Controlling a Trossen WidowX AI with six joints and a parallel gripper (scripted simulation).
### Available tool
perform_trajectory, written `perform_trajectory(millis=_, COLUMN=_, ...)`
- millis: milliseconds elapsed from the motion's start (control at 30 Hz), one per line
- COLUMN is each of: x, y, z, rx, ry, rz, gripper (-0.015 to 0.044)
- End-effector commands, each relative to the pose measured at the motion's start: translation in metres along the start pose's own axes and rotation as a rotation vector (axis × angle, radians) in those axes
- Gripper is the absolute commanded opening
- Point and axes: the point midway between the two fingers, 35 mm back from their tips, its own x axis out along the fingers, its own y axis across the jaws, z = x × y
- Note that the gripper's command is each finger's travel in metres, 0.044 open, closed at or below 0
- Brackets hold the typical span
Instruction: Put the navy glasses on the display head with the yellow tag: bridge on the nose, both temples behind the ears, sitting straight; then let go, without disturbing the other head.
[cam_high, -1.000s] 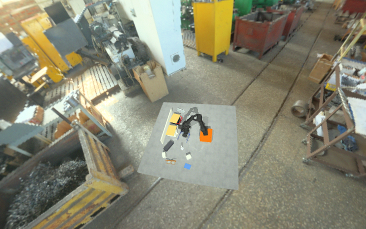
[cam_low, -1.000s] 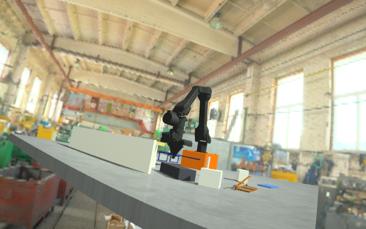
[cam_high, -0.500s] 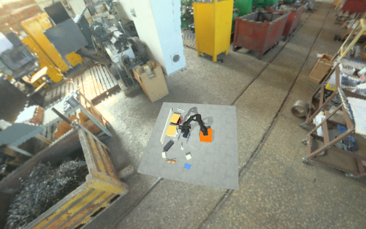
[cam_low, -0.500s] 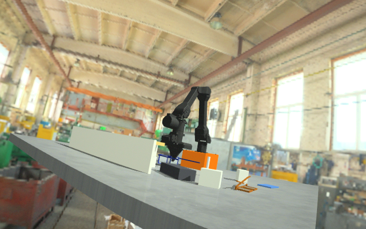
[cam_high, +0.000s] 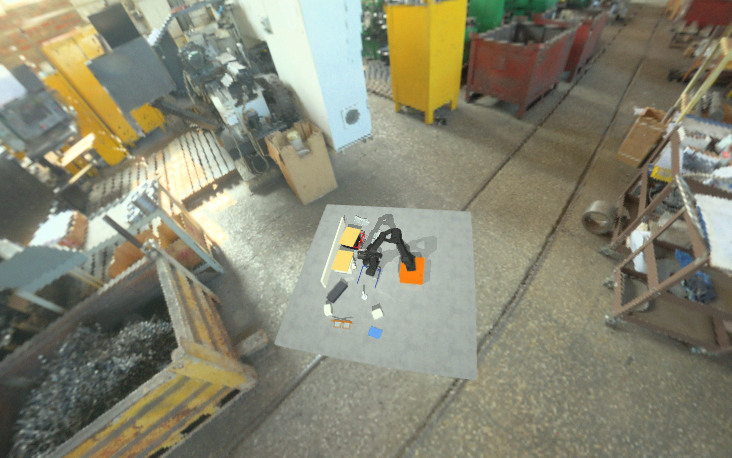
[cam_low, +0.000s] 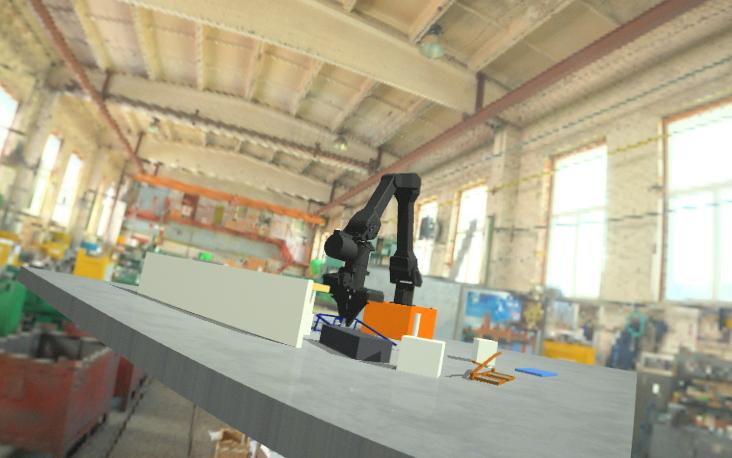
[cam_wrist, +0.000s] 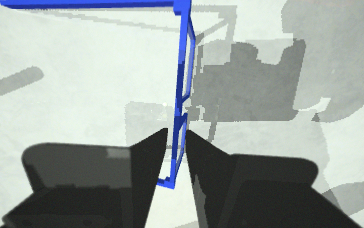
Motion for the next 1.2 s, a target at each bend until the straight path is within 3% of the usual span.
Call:
perform_trajectory(millis=0, x=0.000, y=0.000, z=0.000, rx=0.000, ry=-0.001, rz=0.000, gripper=0.0107)
perform_trajectory(millis=733, x=-0.009, y=0.012, z=-0.001, rx=-0.004, ry=0.008, rz=0.005, gripper=0.0107)
perform_trajectory(millis=967, x=-0.056, y=0.001, z=-0.001, rx=-0.005, ry=0.008, rz=0.004, gripper=0.0107)
perform_trajectory(millis=1067, x=-0.058, y=0.000, z=-0.001, rx=-0.005, ry=0.008, rz=0.004, gripper=0.0107)
perform_trajectory(millis=1167, x=-0.053, y=0.001, z=0.002, rx=0.002, ry=-0.002, rz=0.000, gripper=0.0186)
